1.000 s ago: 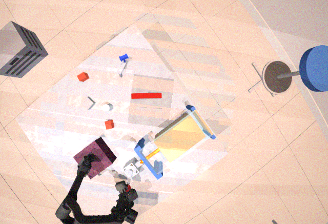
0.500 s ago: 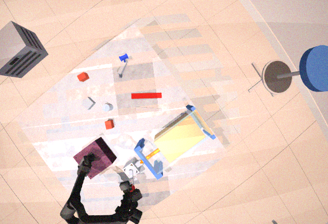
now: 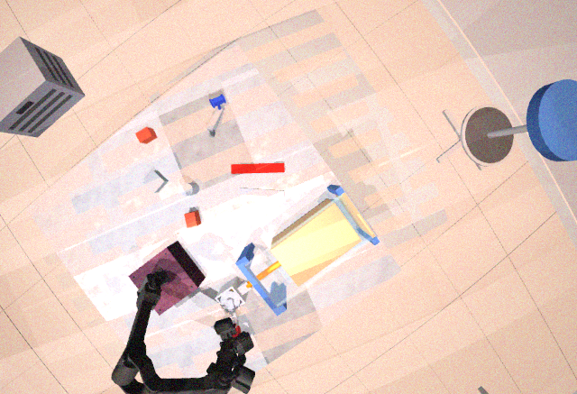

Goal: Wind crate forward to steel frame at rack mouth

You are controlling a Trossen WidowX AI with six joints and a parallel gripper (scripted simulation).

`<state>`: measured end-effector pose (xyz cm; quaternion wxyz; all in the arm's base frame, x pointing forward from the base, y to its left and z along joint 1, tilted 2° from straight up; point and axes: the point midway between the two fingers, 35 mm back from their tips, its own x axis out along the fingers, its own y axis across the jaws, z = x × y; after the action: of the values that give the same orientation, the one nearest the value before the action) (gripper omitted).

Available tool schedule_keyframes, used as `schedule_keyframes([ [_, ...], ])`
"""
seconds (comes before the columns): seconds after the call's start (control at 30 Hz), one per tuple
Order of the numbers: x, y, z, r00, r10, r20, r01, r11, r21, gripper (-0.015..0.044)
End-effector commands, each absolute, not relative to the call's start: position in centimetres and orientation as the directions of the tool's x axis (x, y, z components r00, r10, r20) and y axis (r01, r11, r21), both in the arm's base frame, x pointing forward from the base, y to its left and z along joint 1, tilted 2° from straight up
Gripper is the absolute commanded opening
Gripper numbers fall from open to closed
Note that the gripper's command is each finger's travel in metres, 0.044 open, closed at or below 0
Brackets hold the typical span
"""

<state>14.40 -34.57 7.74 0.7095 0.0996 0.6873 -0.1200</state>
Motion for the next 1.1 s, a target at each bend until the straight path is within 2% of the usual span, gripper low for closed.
schedule_keyframes([
  [0.0, 16.5, -35.0, 7.8, 0.054, -0.047, -0.997, 0.288, 0.957, -0.029, 0.0000],
  [1.07, 20.3, -34.9, 8.1, 0.058, -0.047, -0.997, 0.288, 0.957, -0.028, 0.0000],
])
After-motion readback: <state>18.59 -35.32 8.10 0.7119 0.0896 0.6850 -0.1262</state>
